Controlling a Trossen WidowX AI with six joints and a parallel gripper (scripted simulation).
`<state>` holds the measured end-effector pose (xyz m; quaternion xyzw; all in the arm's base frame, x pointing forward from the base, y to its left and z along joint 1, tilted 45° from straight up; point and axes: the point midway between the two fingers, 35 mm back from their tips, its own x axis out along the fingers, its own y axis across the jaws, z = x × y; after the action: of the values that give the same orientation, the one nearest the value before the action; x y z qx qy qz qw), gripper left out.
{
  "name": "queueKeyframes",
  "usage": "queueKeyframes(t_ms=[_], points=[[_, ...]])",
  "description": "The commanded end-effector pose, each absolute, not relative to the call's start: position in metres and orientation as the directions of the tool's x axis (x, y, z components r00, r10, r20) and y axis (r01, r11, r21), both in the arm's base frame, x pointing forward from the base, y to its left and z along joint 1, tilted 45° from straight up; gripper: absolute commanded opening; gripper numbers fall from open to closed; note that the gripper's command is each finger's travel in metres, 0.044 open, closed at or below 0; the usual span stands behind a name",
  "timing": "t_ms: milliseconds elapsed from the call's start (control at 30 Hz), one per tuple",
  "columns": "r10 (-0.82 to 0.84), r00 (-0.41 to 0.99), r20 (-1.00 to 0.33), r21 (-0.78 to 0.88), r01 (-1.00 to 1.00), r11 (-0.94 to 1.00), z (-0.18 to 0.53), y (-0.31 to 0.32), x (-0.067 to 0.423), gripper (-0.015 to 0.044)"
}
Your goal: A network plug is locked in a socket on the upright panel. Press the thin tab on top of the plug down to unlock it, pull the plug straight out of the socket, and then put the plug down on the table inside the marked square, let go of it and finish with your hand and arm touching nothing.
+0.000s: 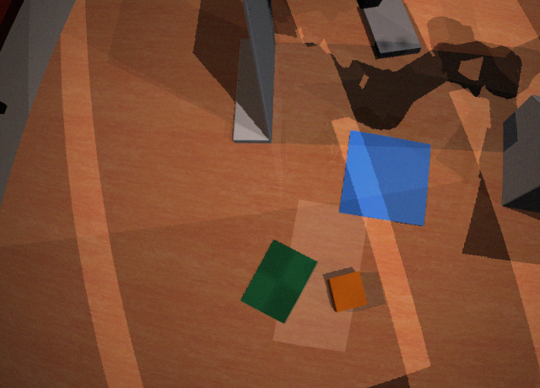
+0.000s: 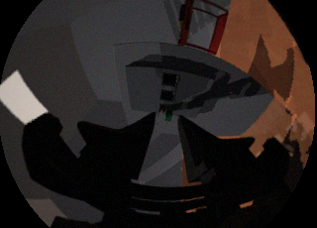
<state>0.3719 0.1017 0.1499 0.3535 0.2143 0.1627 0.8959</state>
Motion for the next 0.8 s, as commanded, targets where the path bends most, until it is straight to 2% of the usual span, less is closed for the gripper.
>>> queueKeyframes(t_ms=[0, 167, 200, 767], points=[[0.44, 0.857, -0.269, 0.706, -0.136, 0.695, 0.1488, 0.1033, 0.3787, 0.0156], [0.441, 0.857, -0.268, 0.707, -0.136, 0.694, 0.1477, 0.1045, 0.3826, 0.0156], [0.441, 0.857, -0.268, 0.707, -0.136, 0.694, 0.1477, 0.1045, 0.3826, 0.013], [0.441, 0.857, -0.268, 0.707, -0.136, 0.694, 0.1477, 0.1045, 0.3826, 0.0016]])
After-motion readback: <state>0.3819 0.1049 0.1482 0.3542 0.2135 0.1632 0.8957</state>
